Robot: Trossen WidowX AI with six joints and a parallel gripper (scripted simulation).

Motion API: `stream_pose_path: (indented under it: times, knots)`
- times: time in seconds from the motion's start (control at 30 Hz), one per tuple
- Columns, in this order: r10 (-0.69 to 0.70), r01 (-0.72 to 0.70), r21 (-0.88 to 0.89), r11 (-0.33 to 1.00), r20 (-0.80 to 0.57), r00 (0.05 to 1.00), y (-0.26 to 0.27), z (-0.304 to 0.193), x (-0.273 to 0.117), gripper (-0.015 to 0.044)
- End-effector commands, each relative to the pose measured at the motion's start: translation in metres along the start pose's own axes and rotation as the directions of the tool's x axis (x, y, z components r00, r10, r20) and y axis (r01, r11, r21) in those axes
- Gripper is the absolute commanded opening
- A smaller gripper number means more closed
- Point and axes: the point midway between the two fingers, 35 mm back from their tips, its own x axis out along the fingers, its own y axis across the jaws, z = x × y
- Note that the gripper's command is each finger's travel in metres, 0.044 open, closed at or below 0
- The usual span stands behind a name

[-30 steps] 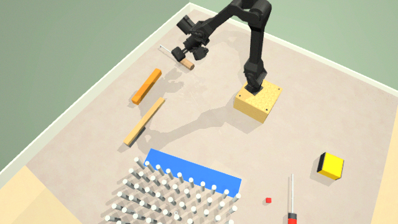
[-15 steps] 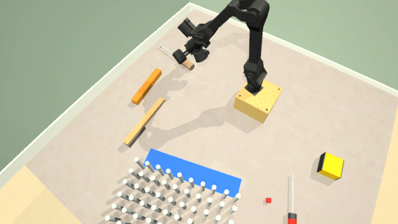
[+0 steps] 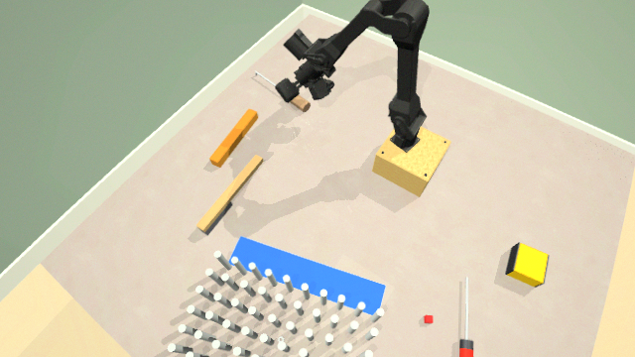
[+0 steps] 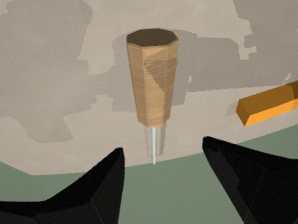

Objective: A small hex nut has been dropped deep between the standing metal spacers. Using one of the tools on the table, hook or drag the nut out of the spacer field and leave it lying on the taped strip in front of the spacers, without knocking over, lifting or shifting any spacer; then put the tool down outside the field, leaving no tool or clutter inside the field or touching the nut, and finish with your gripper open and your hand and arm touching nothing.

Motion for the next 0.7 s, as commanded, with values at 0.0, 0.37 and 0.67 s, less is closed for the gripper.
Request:
stream_pose_path:
  times: [0.0, 0.37, 0.67]
  knots:
    - [0.002, -0.002, -0.002, 1.000, 0.007, 1.000, 0.000, 0.005, 0.005, 0.0280]
    - [0.002, -0.002, -0.002, 1.000, 0.007, 1.000, 0.000, 0.014, 0.021, 0.0280]
    - [0.002, -0.002, -0.003, 1.000, 0.007, 1.000, 0.000, 0.022, 0.033, 0.0280]
